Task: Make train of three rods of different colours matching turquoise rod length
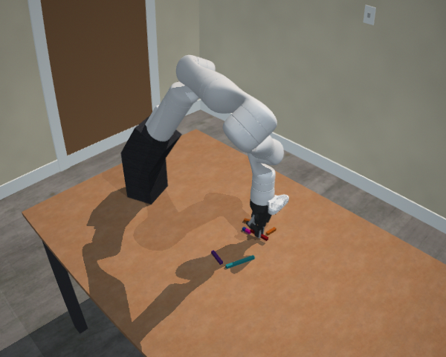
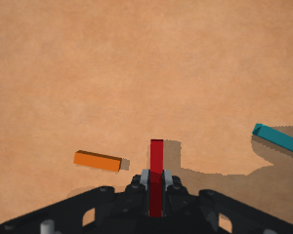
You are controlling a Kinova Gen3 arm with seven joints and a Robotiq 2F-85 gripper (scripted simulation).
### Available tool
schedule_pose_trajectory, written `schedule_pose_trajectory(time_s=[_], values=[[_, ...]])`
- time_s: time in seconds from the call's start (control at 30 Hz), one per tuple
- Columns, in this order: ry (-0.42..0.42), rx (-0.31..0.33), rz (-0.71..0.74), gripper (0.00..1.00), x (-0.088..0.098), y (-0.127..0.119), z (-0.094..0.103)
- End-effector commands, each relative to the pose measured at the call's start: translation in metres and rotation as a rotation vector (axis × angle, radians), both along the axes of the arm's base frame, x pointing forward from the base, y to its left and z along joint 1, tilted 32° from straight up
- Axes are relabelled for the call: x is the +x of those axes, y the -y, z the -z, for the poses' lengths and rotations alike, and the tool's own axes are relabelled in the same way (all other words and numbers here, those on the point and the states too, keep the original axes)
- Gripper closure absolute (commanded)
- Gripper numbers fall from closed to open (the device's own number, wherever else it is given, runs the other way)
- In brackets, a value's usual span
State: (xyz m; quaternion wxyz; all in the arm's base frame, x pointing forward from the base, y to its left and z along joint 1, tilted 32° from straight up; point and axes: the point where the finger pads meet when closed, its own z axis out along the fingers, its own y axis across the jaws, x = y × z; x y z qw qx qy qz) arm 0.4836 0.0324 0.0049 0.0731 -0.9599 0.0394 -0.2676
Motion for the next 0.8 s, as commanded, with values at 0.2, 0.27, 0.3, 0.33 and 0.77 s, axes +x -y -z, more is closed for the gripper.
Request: schedule_pose_trajectory(time_s=[0.2,0.27,0.3,0.33,0.77], values=[[0.001,0.0,0.0,0.95,0.0006,0.0001,0.0002],[0.001,0.0,0.0,0.95,0.0008,0.0,0.0005],[0.001,0.0,0.0,0.95,0.0011,-0.0001,0.001],[0.001,0.0,0.0,0.95,0.0015,-0.0001,0.0016],[0.001,0.0,0.0,0.95,0.0062,-0.0012,0.0093]])
